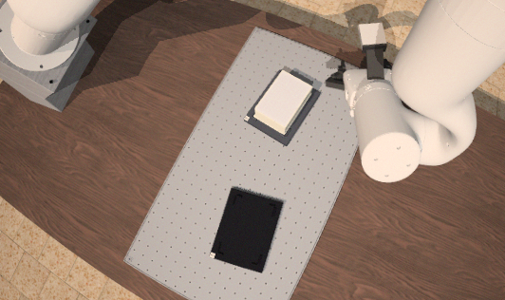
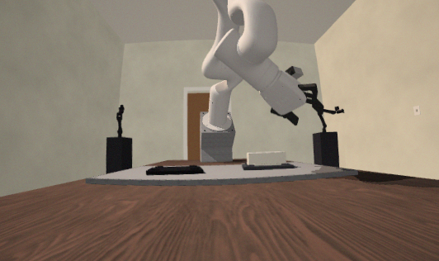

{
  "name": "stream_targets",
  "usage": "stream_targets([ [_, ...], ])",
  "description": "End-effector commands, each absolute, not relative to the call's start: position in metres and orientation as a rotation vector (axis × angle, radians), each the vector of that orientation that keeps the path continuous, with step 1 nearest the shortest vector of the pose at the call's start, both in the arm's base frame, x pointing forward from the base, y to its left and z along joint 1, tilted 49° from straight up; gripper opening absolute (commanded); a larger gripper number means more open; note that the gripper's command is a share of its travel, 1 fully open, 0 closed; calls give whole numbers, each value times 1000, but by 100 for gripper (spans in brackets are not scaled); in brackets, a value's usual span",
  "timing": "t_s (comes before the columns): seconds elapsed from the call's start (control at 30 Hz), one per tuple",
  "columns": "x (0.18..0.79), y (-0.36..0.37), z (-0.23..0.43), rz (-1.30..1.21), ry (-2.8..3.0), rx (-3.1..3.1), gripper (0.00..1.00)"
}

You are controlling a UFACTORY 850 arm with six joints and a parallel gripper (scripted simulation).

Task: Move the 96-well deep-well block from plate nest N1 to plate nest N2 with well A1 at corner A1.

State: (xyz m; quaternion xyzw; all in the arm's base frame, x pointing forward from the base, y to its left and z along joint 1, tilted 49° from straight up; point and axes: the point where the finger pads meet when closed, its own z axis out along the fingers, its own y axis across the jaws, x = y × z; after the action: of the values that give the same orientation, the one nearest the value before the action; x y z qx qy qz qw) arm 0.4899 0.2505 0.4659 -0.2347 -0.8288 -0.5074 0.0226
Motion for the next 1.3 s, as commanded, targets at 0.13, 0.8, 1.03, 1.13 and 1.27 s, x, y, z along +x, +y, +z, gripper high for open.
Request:
stream_targets([
  [0.13, 465, 245, 438, -1420, -2729, -516, 100],
  [0.8, 424, 221, 388, -1110, -2951, -53, 100],
  [1.03, 411, 208, 371, -972, -3006, 164, 100],
  [1.13, 405, 200, 363, -904, -3023, 267, 100],
  [1.27, 398, 191, 353, -820, -3036, 401, 100],
])
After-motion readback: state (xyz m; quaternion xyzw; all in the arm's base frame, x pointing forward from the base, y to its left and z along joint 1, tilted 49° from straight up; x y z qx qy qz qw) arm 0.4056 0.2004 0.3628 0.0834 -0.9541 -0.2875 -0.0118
